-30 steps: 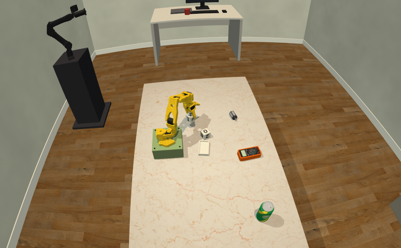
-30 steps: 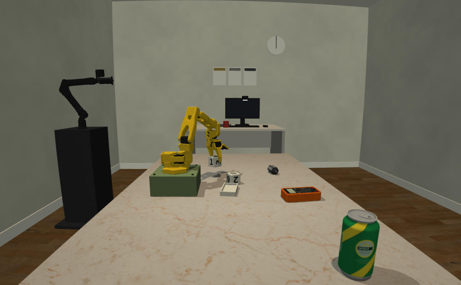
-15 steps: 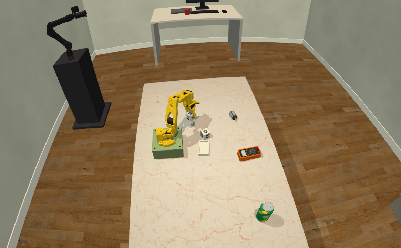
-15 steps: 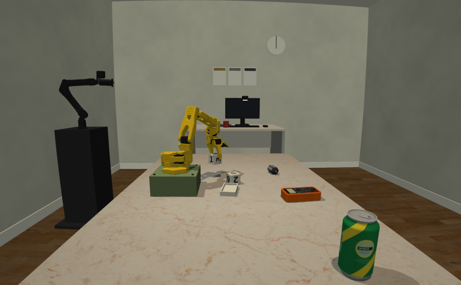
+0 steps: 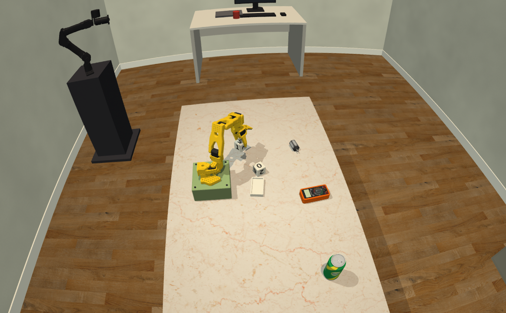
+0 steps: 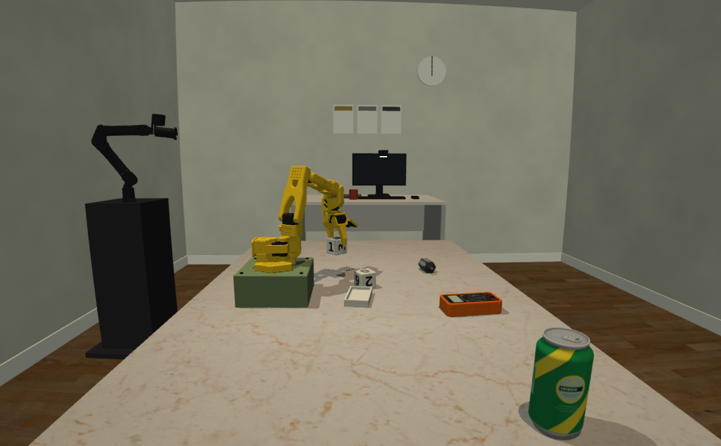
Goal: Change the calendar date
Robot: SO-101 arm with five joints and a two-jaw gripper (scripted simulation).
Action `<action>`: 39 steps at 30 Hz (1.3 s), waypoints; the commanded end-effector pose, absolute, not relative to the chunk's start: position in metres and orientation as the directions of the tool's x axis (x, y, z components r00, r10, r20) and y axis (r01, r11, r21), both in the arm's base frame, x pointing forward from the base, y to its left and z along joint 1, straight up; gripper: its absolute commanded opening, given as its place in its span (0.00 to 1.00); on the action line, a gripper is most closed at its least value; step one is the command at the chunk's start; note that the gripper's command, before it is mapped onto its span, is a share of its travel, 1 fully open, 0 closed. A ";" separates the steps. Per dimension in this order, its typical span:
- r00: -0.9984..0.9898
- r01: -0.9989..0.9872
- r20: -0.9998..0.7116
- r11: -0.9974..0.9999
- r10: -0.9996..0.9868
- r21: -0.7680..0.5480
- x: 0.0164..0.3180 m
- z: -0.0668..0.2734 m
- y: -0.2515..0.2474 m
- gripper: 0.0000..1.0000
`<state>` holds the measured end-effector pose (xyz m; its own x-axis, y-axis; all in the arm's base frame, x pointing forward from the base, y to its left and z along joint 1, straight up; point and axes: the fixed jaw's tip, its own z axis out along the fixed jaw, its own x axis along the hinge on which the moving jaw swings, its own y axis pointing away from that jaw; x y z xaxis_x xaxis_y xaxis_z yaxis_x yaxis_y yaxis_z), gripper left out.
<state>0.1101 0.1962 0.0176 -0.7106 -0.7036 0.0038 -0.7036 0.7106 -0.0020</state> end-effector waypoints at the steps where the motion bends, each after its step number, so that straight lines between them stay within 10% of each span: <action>1: -0.712 -0.702 -0.024 0.712 -0.702 0.006 0.110 0.024 0.200 0.00; 39: -0.839 -0.544 -0.024 0.839 -0.543 0.006 0.146 0.024 0.172 0.00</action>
<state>0.1385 0.1753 0.0202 -0.8149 -0.5795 -0.0024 -0.5795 0.8149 -0.0008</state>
